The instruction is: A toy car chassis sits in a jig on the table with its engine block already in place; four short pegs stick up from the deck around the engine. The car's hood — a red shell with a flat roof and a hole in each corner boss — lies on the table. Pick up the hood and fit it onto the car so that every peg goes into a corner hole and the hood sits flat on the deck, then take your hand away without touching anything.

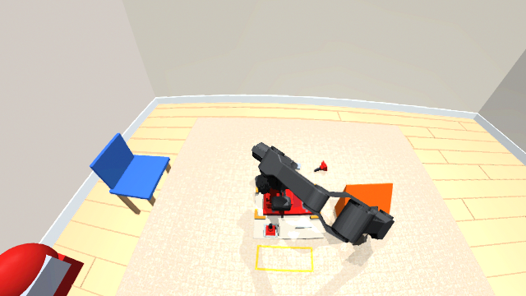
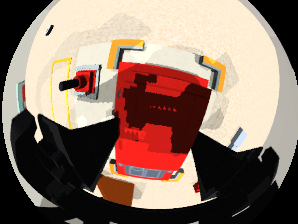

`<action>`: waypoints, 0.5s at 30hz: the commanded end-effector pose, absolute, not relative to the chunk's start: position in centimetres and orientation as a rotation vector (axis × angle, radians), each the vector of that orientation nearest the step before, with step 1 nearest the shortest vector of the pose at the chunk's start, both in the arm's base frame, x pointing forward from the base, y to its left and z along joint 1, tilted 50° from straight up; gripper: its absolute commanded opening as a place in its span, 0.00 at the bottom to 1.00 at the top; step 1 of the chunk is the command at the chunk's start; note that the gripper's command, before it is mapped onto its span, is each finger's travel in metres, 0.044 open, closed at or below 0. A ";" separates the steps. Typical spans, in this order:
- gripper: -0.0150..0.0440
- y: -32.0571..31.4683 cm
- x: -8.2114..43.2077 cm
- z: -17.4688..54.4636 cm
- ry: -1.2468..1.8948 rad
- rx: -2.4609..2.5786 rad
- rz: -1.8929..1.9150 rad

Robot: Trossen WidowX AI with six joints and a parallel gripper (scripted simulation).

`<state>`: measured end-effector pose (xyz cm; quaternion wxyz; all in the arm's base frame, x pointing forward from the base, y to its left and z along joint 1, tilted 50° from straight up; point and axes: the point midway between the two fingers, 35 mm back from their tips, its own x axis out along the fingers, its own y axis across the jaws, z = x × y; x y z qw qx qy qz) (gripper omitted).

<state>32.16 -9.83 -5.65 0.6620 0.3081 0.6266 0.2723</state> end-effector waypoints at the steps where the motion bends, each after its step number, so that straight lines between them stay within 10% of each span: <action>1: 0.25 -9.8 32.3 -5.6 1.412 0.697 0.616; 15: 0.25 -10.2 32.2 -5.3 1.413 0.696 0.616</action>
